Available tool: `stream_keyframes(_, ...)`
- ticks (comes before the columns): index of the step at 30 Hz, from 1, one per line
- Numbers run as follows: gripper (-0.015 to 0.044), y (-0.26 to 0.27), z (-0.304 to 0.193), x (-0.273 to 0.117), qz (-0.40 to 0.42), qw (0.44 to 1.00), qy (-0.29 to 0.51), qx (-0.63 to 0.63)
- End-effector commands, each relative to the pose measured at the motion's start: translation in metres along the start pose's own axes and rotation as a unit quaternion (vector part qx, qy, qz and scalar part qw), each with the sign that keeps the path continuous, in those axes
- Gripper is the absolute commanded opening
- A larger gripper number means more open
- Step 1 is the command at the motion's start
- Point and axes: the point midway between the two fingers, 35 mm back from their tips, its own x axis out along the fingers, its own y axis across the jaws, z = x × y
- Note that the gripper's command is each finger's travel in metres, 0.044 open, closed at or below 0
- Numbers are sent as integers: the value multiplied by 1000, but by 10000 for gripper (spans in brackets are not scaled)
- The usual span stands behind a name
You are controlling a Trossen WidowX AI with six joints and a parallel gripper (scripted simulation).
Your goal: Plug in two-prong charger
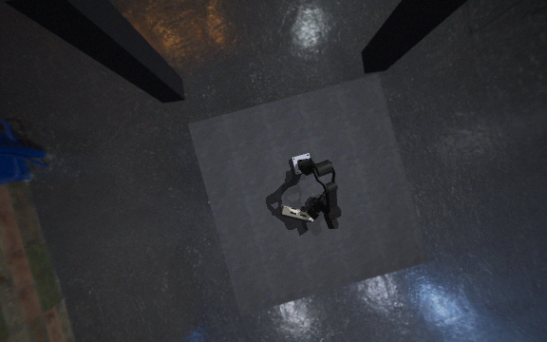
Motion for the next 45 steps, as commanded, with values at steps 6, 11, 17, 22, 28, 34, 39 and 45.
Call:
stream_keyframes(6,0,-10,-13,3,4,998,-5,68)
stream_keyframes(11,0,-14,-21,6,7,995,-4,103)
stream_keyframes(17,0,-19,-30,9,9,989,-4,146)
stream_keyframes(22,0,-23,-38,11,12,983,-4,181)
stream_keyframes(28,0,-27,-48,14,14,975,-4,224)
stream_keyframes(34,0,-31,-57,17,17,964,-3,265)
stream_keyframes(39,0,-33,-65,19,19,954,-3,300)
stream_keyframes(45,0,-36,-75,22,22,940,-3,340)
